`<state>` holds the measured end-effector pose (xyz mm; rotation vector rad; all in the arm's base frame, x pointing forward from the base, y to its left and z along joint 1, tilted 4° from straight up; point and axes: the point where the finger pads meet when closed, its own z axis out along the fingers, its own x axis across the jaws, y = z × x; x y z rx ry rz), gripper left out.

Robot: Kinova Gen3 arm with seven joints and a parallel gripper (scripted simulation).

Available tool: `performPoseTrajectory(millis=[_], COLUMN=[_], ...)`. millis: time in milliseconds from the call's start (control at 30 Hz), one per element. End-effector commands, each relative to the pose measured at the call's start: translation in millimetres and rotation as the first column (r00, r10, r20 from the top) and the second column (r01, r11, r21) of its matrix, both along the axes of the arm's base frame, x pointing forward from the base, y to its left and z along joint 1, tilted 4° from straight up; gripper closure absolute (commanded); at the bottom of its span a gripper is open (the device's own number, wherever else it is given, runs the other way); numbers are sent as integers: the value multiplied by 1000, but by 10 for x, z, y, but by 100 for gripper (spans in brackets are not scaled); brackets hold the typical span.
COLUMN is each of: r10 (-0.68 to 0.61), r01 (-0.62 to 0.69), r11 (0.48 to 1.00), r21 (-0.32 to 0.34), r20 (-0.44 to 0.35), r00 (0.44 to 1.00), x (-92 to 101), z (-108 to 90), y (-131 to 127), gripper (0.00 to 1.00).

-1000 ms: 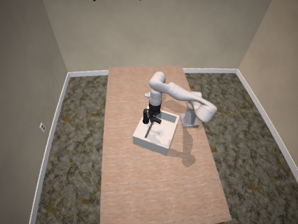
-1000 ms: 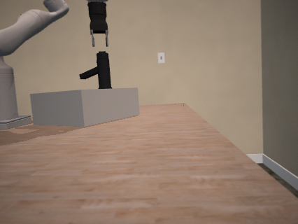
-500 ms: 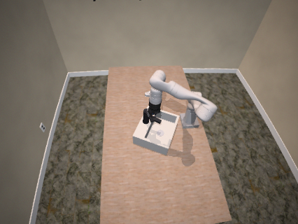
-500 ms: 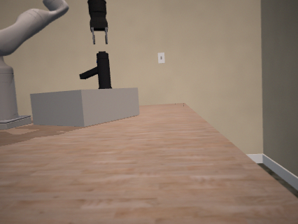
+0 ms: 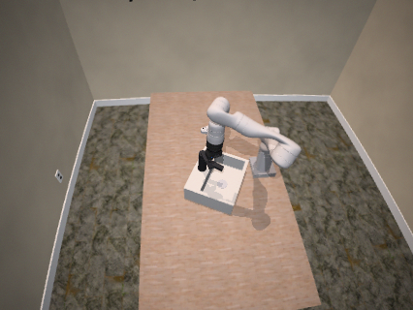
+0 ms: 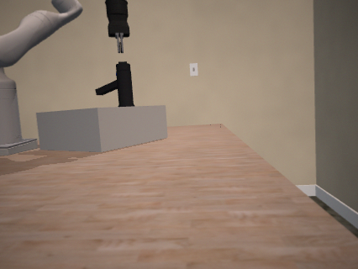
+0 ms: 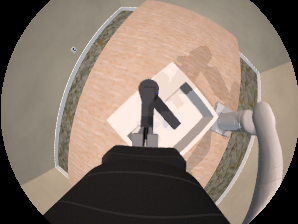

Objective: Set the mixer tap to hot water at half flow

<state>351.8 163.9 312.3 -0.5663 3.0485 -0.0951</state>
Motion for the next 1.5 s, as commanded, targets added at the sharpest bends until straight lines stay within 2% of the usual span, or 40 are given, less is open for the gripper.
performPoseTrajectory(millis=[0, 567, 767, 900, 933, 1467], r10=[0, 0, 1, 1, 1, 1], r01=[0, 0, -1, -1, -1, -1], r11=[1000, 1000, 1000, 1000, 1000, 1000], r21=[1, 1, 0, 0, 0, 0], r20=[1, 1, 1, 1, 1, 1], r00=[1000, 1000, 1000, 1000, 1000, 1000], x=[1, 1, -13, -14, -14, -14], z=[5, 7, 160, 172, 172, 172], y=[-1, -1, 2, 2, 2, 2], gripper=[100, 100, 100, 100, 0, 0])
